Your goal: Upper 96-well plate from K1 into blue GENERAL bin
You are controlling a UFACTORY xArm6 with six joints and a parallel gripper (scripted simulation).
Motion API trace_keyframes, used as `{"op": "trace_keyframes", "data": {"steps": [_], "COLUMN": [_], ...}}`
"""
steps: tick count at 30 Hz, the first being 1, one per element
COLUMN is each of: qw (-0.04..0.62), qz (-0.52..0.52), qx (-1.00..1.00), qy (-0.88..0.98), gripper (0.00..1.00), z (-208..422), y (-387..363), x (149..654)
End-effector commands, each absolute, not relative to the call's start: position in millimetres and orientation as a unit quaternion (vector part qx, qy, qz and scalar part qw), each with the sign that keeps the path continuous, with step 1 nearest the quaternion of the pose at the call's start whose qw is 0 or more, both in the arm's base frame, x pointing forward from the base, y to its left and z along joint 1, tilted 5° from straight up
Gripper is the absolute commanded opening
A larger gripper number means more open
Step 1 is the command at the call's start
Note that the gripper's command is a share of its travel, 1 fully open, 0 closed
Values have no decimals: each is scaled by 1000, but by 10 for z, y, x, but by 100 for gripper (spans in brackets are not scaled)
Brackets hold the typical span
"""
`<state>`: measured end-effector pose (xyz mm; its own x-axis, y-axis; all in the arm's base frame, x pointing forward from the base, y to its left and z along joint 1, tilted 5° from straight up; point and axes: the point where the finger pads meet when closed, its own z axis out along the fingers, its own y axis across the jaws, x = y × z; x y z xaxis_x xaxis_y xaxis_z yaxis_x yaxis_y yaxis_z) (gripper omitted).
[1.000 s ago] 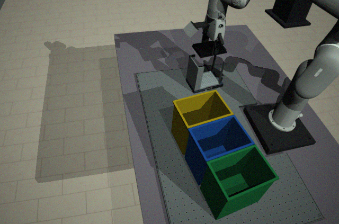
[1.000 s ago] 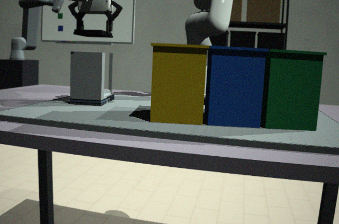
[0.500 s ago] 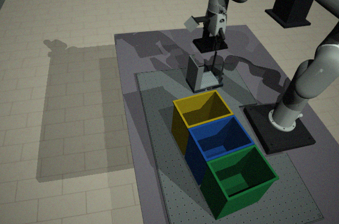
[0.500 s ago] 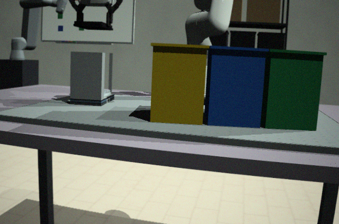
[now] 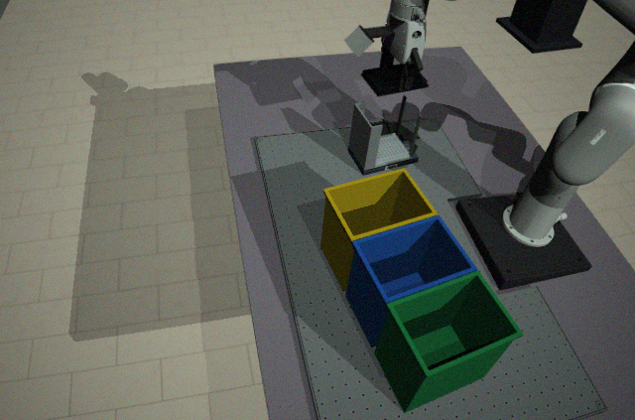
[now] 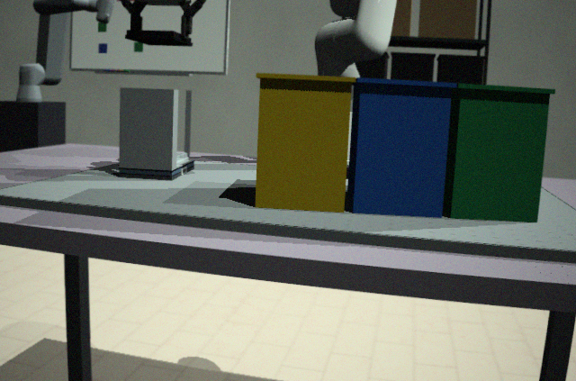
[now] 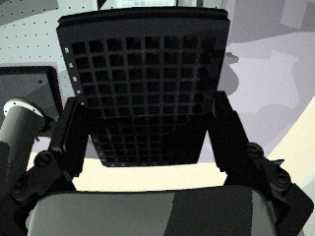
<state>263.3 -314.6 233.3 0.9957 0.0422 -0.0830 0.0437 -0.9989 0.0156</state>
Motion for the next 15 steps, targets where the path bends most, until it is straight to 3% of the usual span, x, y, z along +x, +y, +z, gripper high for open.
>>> {"op": "trace_keyframes", "data": {"steps": [1,15], "qw": [11,10], "qz": [-40,-40], "qx": [999,999], "qy": [21,29], "gripper": [0,0], "z": [2352,2317], "y": [-3155,-2777], "x": [2641,2772]}}
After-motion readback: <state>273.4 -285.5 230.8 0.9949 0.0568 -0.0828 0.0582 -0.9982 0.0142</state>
